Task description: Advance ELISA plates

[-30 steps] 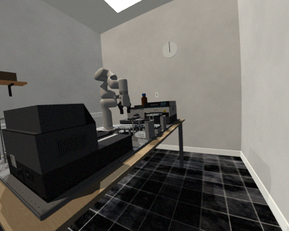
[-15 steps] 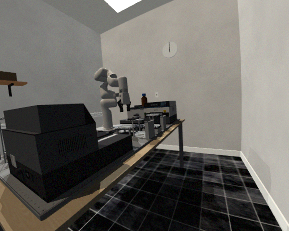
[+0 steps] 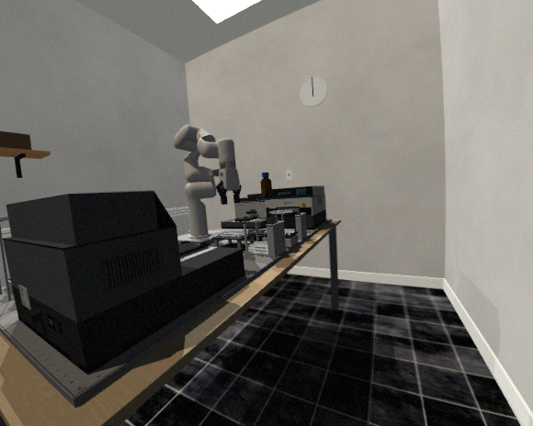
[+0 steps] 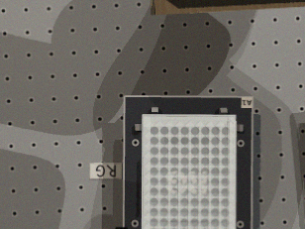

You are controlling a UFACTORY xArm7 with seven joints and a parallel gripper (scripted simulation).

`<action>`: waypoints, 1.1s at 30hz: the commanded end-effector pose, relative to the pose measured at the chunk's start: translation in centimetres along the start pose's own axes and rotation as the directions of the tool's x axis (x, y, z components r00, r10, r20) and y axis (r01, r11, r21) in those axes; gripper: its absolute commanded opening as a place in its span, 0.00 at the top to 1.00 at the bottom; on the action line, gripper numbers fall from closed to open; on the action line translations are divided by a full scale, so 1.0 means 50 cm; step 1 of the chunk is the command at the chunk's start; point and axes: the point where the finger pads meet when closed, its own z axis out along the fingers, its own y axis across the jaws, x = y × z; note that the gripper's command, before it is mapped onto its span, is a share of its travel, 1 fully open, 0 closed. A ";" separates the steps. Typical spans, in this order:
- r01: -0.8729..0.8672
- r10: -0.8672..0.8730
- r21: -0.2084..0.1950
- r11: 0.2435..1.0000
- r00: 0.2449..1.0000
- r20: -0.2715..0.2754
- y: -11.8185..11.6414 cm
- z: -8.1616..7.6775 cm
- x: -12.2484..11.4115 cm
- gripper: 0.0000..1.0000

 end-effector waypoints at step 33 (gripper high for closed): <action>-0.844 0.844 -0.002 0.536 0.536 0.003 -0.001 -0.003 -0.002 0.00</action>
